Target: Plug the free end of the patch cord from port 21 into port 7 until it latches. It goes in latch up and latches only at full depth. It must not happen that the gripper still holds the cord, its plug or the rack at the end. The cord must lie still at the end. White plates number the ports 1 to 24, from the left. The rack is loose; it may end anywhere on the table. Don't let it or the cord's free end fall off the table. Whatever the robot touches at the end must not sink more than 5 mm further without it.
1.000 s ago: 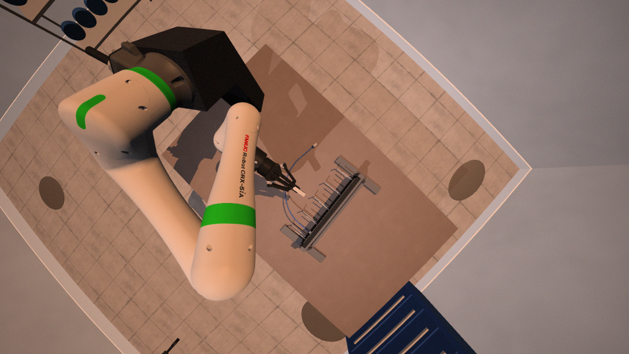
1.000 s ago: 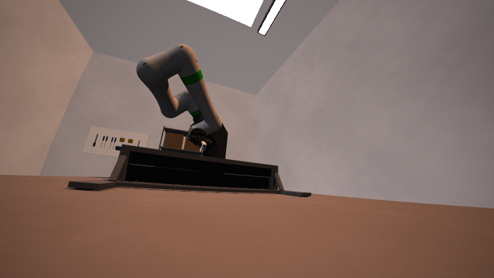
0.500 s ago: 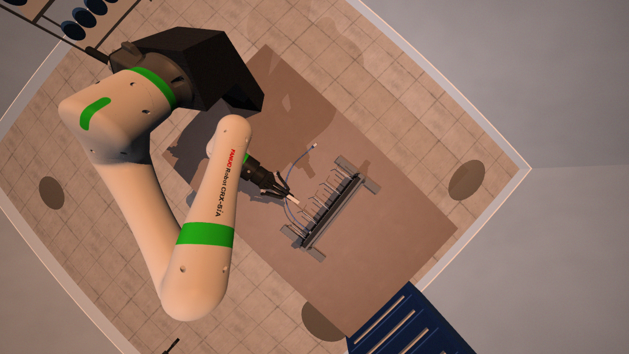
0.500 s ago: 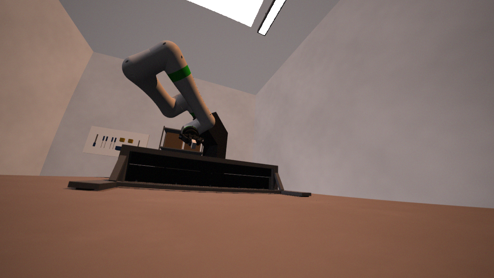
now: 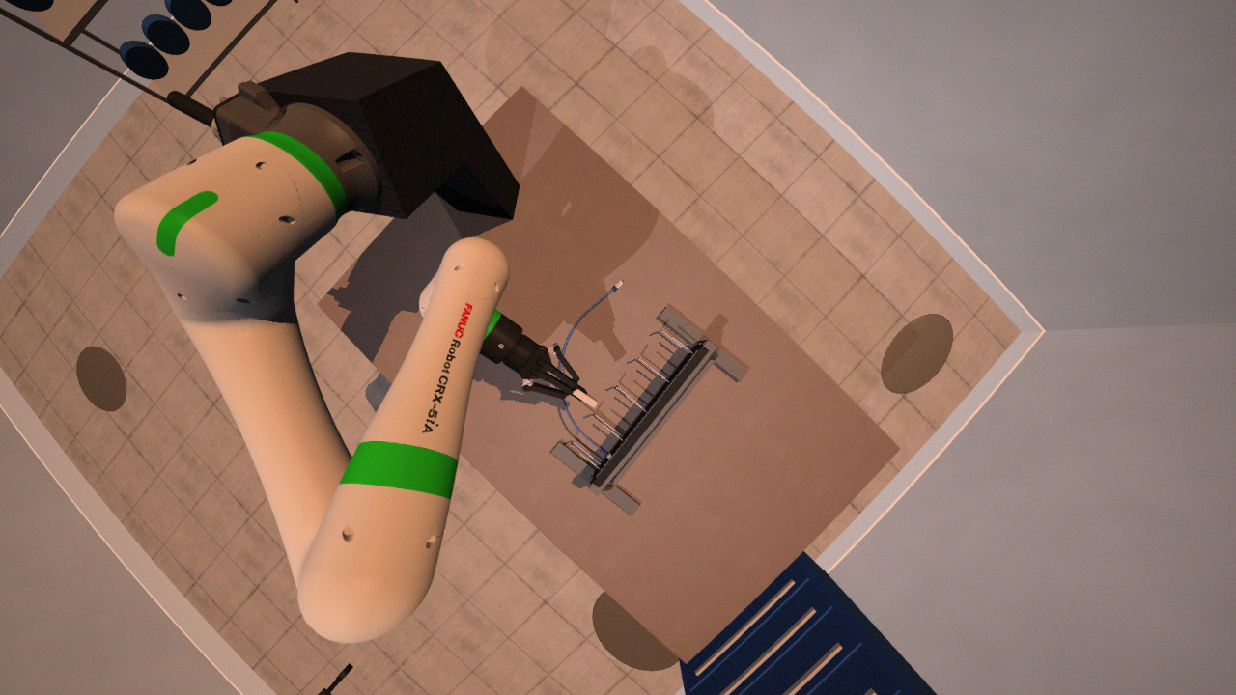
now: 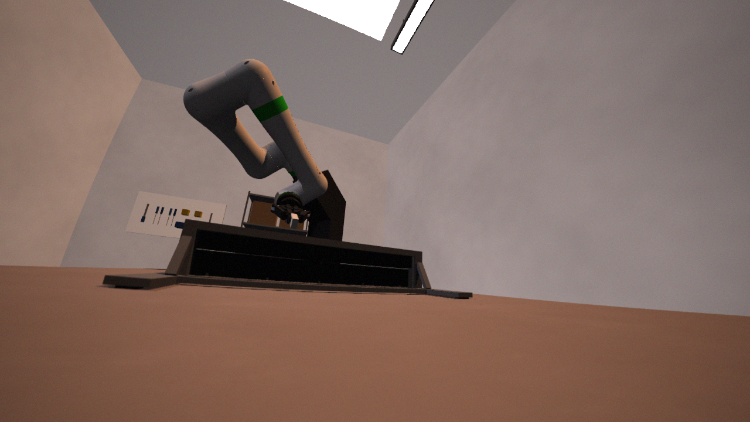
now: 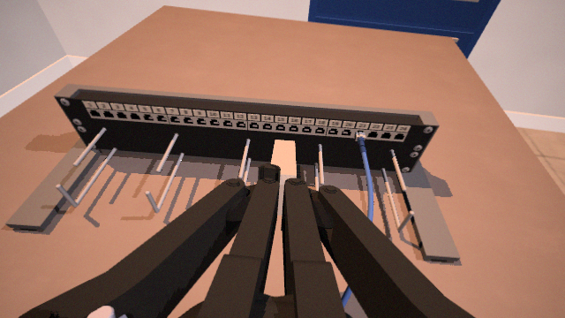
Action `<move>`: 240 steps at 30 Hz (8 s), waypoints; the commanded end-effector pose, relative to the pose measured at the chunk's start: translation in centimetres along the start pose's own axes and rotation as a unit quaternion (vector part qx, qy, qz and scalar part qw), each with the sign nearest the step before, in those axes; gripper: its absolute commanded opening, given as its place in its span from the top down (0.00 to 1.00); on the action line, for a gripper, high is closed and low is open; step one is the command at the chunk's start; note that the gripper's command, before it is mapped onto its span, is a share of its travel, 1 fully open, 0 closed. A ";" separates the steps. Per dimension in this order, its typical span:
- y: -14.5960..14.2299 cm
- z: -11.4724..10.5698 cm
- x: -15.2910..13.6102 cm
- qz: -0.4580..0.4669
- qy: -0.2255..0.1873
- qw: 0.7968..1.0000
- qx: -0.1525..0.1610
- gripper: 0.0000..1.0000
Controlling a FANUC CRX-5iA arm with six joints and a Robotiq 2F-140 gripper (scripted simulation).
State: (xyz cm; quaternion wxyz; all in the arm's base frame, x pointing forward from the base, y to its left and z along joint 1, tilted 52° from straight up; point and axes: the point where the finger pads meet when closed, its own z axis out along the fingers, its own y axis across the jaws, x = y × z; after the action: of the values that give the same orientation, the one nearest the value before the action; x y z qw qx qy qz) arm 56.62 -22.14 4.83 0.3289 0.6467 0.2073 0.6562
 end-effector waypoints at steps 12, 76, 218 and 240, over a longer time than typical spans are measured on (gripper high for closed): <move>0.0 9.9 -0.1 0.000 -0.001 1.000 0.000 1.00; 0.0 8.2 -0.1 0.000 -0.001 1.000 0.000 1.00; 10.0 11.1 -0.1 0.000 -0.001 1.000 0.000 1.00; 10.0 0.9 -0.1 0.000 -0.001 1.000 0.000 1.00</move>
State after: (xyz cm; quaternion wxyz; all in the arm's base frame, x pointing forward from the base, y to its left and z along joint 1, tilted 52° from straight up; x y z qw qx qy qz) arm 57.66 -29.58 11.90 0.3288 0.6479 0.2063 0.6554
